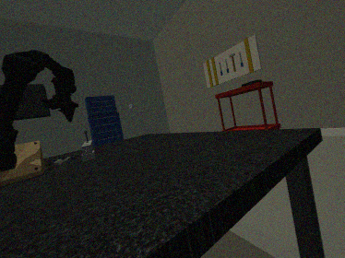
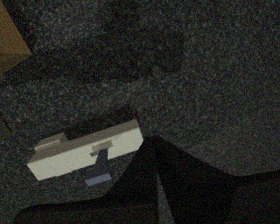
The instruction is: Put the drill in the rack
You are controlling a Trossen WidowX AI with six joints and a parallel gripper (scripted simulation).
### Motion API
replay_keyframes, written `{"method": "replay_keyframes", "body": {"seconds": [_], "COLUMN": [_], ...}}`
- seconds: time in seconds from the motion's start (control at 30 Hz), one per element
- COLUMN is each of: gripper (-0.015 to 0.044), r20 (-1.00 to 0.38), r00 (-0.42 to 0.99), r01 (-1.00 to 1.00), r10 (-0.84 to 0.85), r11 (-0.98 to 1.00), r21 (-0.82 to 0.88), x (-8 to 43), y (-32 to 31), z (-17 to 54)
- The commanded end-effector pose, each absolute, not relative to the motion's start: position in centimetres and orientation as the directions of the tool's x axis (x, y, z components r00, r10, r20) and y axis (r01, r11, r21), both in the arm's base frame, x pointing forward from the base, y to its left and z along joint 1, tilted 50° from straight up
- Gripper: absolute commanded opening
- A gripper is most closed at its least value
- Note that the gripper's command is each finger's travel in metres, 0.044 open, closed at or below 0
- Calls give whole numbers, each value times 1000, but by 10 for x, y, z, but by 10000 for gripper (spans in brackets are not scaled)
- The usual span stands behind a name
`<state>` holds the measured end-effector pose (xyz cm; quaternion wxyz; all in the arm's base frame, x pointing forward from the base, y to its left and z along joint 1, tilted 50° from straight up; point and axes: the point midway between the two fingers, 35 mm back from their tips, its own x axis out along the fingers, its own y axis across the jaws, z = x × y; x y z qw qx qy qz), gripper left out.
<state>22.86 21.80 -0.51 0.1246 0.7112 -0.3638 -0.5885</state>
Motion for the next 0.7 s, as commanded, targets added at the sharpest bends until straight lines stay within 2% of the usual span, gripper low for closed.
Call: {"method": "replay_keyframes", "body": {"seconds": [0.0, 0.13, 0.67], "gripper": [0, 0, 0], "r20": [-697, -662, -662], "r00": [16, -10, -10], "r01": [-266, -181, -183], "r10": [-717, -750, -749], "r11": [-675, -650, -650], "r21": [688, 738, 738], "x": [261, 282, 282], "y": [169, 130, 123], "z": [6, 16, 9]}}
